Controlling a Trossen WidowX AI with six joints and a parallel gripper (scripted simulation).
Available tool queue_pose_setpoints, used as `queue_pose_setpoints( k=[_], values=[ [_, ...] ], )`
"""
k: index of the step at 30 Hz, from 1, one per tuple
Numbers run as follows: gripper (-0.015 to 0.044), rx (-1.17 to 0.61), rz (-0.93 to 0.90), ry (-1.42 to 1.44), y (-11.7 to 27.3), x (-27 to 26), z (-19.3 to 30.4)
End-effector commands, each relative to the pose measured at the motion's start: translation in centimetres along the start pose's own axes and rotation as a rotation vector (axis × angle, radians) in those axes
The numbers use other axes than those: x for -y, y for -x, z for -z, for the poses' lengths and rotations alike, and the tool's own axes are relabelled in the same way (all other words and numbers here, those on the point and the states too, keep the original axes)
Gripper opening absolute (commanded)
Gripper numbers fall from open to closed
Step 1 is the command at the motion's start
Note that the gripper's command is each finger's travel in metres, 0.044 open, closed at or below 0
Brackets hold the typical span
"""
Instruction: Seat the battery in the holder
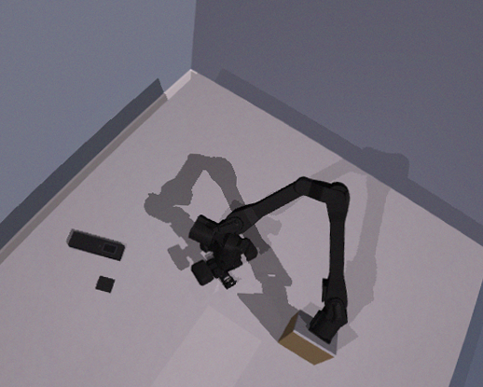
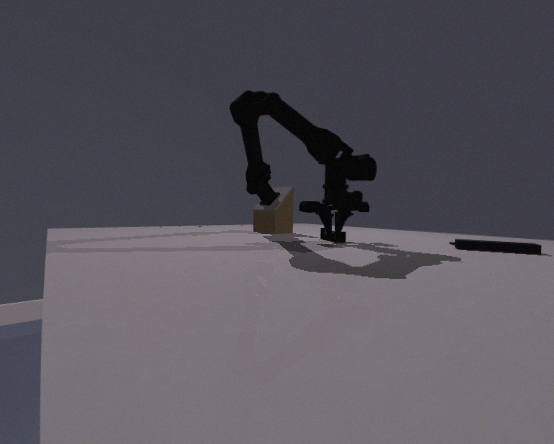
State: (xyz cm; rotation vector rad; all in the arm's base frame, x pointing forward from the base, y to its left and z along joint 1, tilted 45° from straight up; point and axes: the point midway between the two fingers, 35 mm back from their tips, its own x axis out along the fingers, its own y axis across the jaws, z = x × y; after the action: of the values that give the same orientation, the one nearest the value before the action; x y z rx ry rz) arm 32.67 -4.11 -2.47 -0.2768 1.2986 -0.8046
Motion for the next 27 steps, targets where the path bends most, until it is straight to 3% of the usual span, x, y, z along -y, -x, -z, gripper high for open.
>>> queue_pose_setpoints(
  k=[1,27],
  values=[
    [0.0064,0.008,0.003,-0.002,0.0,0.1,0.2],
    [0.0064,0.026,0.000,0.000,-0.1,0.1,1.3]
  ],
)
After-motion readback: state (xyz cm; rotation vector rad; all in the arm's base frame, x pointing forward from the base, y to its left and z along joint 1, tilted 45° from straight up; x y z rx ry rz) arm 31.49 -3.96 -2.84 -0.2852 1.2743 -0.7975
